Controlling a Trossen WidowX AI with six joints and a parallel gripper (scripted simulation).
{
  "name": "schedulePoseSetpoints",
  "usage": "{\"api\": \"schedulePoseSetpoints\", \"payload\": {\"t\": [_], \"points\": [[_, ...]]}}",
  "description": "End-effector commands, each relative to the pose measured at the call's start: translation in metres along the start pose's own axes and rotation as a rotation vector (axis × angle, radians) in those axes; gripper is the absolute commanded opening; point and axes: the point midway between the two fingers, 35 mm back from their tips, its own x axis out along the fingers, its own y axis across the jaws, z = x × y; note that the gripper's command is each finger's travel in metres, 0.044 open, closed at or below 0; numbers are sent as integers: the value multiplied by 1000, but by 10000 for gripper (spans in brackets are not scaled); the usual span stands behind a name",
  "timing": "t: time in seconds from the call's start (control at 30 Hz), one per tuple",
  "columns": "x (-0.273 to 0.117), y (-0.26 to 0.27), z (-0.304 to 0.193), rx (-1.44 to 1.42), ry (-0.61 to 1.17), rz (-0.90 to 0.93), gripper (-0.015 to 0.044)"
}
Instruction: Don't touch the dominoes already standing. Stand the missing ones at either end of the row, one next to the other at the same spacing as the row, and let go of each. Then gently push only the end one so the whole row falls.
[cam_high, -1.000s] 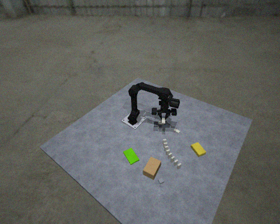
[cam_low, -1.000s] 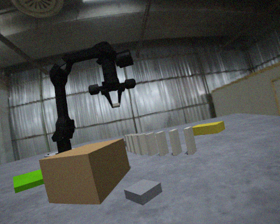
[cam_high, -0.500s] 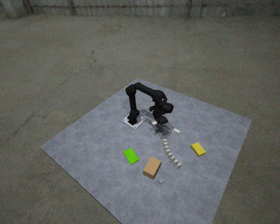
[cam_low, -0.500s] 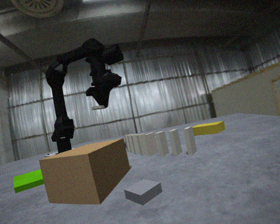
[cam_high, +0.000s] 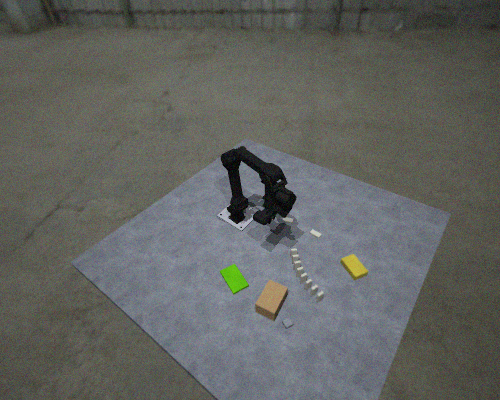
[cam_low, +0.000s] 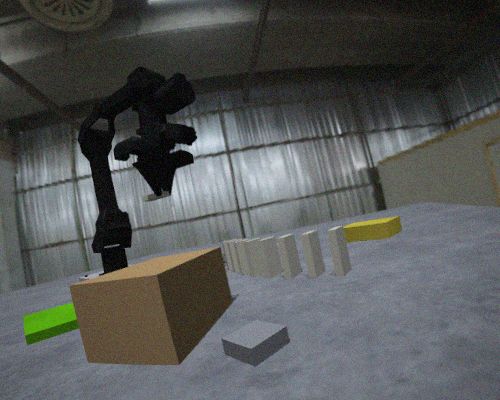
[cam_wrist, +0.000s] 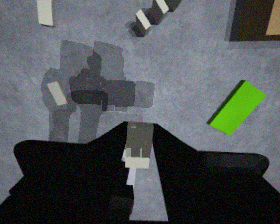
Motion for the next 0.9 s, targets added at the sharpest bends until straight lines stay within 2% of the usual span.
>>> {"api": "schedulePoseSetpoints", "payload": {"t": [0.0, 0.57, 0.87], "points": [[1, -20, -31, 827, -1, 9, 107], [1, -20, -31, 828, 1, 5, 107], [20, -16, -48, 899, 56, -171, 107]]}}
